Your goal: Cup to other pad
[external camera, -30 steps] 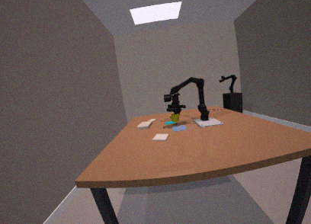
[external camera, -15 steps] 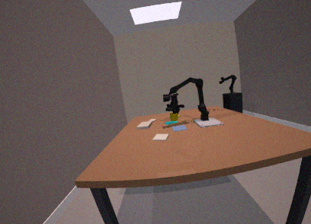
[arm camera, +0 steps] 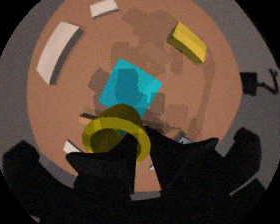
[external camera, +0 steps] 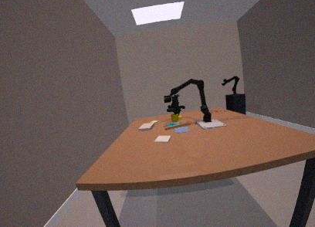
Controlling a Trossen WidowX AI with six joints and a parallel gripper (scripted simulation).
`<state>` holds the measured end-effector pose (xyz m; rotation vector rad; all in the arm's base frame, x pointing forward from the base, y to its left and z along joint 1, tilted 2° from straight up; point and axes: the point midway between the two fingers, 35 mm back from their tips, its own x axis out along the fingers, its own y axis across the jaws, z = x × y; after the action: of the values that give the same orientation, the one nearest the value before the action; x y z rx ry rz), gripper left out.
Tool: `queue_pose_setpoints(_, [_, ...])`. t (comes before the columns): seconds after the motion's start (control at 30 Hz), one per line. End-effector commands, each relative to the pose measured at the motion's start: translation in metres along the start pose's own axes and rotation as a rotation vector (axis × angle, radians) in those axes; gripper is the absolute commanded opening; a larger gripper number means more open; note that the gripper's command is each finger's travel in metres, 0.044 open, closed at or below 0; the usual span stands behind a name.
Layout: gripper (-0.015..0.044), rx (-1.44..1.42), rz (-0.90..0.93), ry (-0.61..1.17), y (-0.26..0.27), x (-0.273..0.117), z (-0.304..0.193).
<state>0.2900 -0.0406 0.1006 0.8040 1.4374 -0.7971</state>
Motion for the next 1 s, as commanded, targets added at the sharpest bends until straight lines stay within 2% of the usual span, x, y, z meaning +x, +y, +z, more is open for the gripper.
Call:
queue_pose_setpoints(0.0, [0.0,-0.001,-0.001,-0.005,-0.002,-0.001,0.011])
queue_pose_setpoints(0.53, [0.0,-0.001,-0.002,-0.008,-0.014,-0.004,0.049])
queue_pose_setpoints(0.97, [0.0,-0.001,-0.002,-0.008,-0.014,0.008,0.051])
